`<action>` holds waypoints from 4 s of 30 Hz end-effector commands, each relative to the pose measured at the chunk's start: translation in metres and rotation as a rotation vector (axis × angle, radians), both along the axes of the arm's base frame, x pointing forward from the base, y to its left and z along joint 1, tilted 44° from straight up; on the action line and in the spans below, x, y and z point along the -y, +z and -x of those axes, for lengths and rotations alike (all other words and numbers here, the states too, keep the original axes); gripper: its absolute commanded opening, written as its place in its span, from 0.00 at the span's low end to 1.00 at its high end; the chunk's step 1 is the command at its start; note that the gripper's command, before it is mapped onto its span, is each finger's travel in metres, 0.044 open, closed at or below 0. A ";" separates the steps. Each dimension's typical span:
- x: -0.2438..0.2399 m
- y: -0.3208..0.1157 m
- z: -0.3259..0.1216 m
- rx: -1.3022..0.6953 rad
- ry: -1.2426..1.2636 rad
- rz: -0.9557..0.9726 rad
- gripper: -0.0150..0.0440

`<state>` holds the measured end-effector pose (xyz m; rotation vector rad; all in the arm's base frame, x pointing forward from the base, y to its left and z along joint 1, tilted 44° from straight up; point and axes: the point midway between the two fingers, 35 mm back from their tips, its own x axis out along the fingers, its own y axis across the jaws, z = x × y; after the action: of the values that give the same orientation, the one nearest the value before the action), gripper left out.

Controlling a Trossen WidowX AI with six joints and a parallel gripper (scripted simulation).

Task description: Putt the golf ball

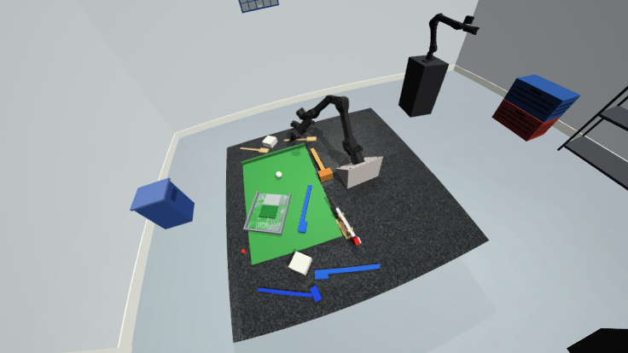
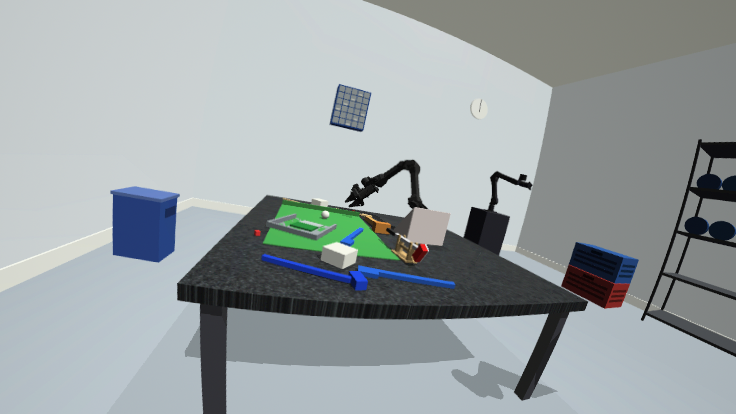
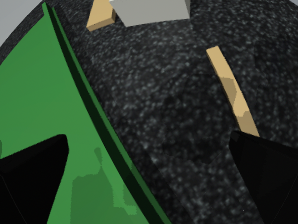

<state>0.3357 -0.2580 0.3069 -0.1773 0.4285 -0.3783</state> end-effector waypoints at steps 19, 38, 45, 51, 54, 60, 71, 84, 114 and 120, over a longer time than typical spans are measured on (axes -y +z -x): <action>-0.273 -0.209 -0.077 -0.662 0.668 0.069 1.00; -0.436 -0.361 0.076 -1.357 1.296 0.770 1.00; -0.445 -0.386 0.129 -1.517 1.405 1.132 1.00; -0.439 -0.390 0.127 -1.517 1.405 1.132 1.00; -0.429 -0.401 0.125 -1.518 1.404 1.132 1.00; -0.424 -0.405 0.123 -1.518 1.404 1.132 1.00; -0.410 -0.420 0.120 -1.518 1.403 1.133 1.00; -0.397 -0.434 0.116 -1.519 1.402 1.134 1.00; -0.412 -0.422 0.116 -1.510 1.403 1.128 0.25; -0.445 -0.389 0.123 -1.510 1.406 1.125 0.25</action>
<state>0.2143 0.1642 -0.1006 -1.8175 1.3965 1.0909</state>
